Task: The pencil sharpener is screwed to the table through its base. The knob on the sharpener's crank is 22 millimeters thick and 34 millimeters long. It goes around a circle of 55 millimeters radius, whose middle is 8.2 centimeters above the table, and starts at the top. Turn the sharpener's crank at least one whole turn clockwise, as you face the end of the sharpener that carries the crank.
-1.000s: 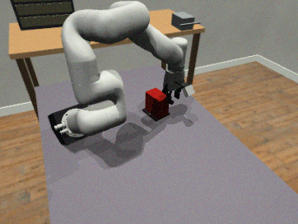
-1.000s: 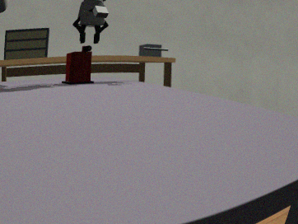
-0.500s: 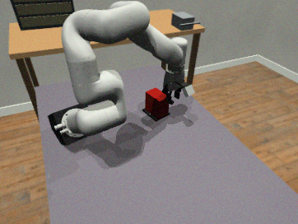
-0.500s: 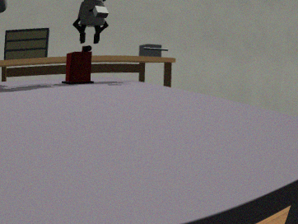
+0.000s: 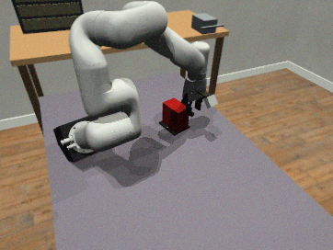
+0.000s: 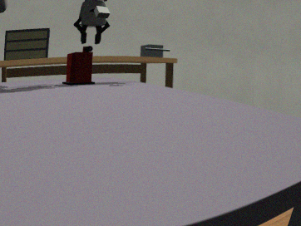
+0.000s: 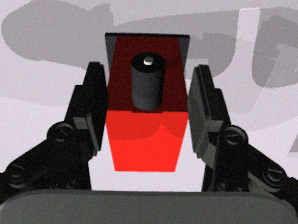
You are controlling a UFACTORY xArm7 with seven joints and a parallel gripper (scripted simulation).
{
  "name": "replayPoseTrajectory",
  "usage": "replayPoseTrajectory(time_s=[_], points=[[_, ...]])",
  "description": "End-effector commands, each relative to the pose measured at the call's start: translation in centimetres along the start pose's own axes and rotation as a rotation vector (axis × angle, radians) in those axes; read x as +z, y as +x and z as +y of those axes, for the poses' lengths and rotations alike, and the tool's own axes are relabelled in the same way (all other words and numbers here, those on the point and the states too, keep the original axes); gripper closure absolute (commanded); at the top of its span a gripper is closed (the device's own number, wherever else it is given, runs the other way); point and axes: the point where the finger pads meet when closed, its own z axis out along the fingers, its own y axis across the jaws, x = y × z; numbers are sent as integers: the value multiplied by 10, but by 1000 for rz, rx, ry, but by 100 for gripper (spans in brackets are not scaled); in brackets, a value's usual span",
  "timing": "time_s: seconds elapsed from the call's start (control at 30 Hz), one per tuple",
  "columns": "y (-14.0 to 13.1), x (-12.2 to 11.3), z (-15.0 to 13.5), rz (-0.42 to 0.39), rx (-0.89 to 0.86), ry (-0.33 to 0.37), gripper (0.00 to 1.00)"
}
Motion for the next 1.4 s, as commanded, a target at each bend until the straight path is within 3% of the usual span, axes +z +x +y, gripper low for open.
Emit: replayPoseTrajectory(time_s=[0.0,1.37], points=[[0,-2,-1,-1,-1,4,46],[0,11,-1,-1,-1,4,46]])
